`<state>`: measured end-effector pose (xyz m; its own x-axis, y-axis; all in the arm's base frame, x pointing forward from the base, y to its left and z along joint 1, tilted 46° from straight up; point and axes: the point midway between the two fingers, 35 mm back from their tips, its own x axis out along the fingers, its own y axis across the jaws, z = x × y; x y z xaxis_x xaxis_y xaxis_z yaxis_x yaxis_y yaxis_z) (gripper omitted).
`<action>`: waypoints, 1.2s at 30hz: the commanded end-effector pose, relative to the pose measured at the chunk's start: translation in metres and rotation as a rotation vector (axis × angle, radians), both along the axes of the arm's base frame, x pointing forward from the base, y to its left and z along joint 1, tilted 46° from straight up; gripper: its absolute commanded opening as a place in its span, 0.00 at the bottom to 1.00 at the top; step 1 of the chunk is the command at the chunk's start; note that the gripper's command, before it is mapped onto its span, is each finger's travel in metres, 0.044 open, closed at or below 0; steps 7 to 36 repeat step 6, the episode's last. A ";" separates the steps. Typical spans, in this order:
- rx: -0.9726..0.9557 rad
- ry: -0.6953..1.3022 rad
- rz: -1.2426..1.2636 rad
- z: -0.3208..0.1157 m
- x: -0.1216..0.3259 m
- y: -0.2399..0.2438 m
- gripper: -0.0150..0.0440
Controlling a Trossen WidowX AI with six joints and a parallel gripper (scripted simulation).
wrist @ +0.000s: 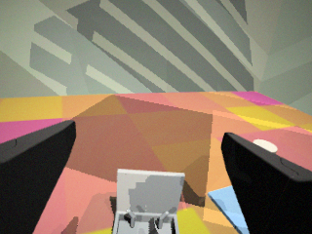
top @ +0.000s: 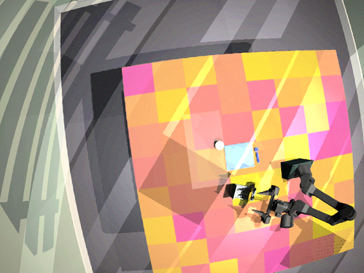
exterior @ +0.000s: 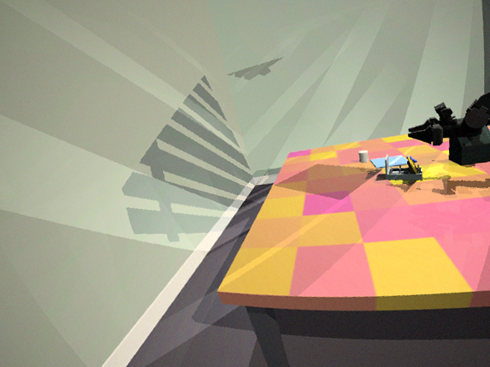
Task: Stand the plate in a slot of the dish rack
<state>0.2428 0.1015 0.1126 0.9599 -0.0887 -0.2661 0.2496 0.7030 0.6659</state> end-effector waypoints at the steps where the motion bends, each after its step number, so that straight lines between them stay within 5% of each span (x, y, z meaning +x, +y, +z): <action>1: -0.061 0.037 0.010 -0.001 0.006 -0.002 0.93; 6: -0.197 0.136 0.033 -0.011 0.016 -0.007 0.93; 36: -0.197 0.136 0.033 -0.011 0.016 -0.007 0.93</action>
